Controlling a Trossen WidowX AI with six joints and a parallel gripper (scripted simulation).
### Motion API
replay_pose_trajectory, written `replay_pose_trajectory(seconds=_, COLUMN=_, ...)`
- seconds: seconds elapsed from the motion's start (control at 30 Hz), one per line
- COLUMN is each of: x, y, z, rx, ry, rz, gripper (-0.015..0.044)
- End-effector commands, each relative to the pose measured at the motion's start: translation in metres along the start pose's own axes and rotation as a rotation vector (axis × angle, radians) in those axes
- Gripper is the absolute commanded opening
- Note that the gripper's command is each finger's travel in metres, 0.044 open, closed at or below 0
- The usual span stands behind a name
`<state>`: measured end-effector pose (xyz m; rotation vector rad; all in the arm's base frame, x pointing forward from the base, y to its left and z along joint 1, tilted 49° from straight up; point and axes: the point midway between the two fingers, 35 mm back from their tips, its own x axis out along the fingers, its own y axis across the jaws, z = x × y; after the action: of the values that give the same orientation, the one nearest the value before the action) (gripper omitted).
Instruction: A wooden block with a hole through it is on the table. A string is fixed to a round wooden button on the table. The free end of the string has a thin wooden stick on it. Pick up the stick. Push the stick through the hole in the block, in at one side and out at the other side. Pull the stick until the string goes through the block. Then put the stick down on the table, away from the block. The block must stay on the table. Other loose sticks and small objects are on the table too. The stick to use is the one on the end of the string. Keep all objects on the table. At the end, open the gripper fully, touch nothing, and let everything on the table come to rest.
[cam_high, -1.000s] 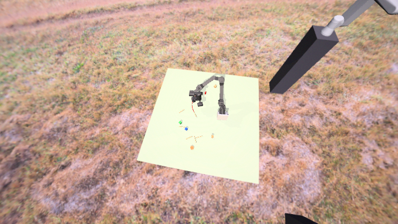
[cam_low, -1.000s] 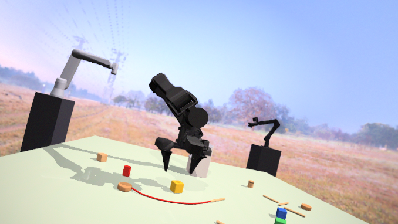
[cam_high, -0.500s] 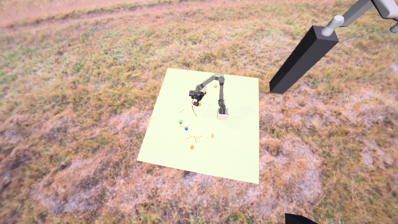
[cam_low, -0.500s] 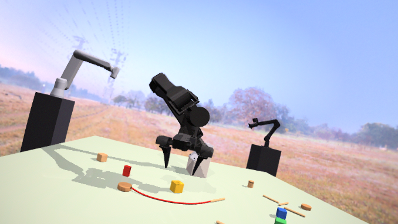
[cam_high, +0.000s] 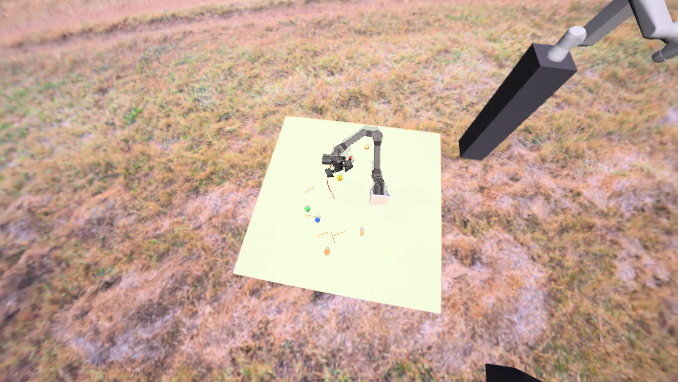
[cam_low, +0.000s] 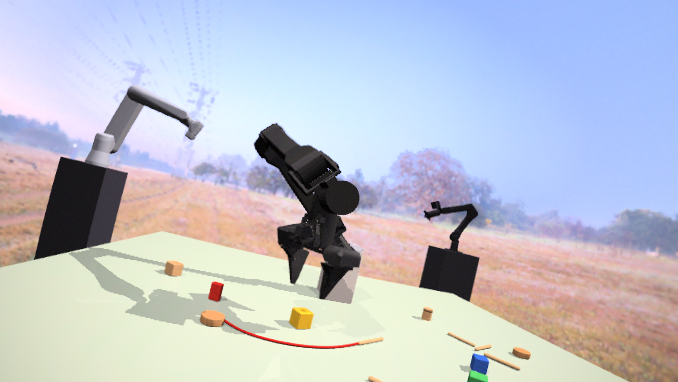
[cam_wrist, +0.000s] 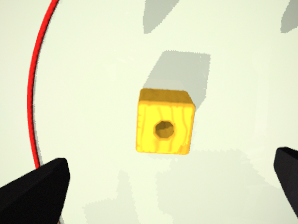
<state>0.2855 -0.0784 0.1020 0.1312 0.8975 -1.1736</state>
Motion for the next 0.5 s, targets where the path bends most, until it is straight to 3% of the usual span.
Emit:
replay_pose_trajectory(seconds=0.0, x=-0.0049, y=0.0007, z=-0.0013, rx=0.818, ry=-0.002, rz=0.0, gripper=0.044)
replay_pose_trajectory(seconds=0.47, x=-0.0074, y=0.0005, z=-0.0022, rx=1.445, ry=-0.005, rz=-0.001, gripper=0.044)
